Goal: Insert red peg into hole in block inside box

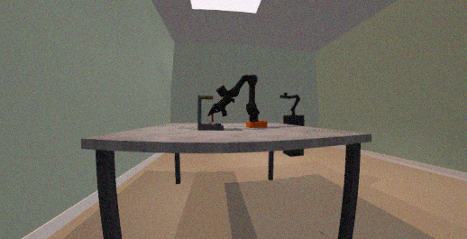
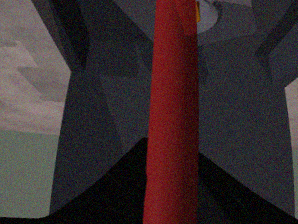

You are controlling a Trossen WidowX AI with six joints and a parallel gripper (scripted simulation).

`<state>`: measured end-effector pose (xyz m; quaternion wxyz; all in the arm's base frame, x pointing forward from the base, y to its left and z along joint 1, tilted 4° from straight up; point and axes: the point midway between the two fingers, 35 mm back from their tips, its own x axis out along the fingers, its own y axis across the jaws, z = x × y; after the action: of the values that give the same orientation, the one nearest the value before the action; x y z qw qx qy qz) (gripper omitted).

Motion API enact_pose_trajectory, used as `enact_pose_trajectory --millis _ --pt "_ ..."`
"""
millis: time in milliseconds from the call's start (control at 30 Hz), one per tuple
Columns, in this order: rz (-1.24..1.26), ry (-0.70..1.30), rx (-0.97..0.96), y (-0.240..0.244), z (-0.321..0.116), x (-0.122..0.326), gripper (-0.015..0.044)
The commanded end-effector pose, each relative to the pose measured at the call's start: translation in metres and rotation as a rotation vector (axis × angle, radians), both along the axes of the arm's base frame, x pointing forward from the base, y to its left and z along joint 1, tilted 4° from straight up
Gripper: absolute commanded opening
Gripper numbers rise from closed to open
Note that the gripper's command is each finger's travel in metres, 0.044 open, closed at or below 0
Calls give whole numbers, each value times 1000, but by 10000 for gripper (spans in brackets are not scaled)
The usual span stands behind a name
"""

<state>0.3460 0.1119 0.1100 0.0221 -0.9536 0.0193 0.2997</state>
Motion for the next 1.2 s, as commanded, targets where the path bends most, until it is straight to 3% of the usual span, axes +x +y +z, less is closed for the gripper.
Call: enact_pose_trajectory --millis 0,1167 --pt "5 -9 2 2 4 3 0" --pt "5 -10 3 3 4 9 0"
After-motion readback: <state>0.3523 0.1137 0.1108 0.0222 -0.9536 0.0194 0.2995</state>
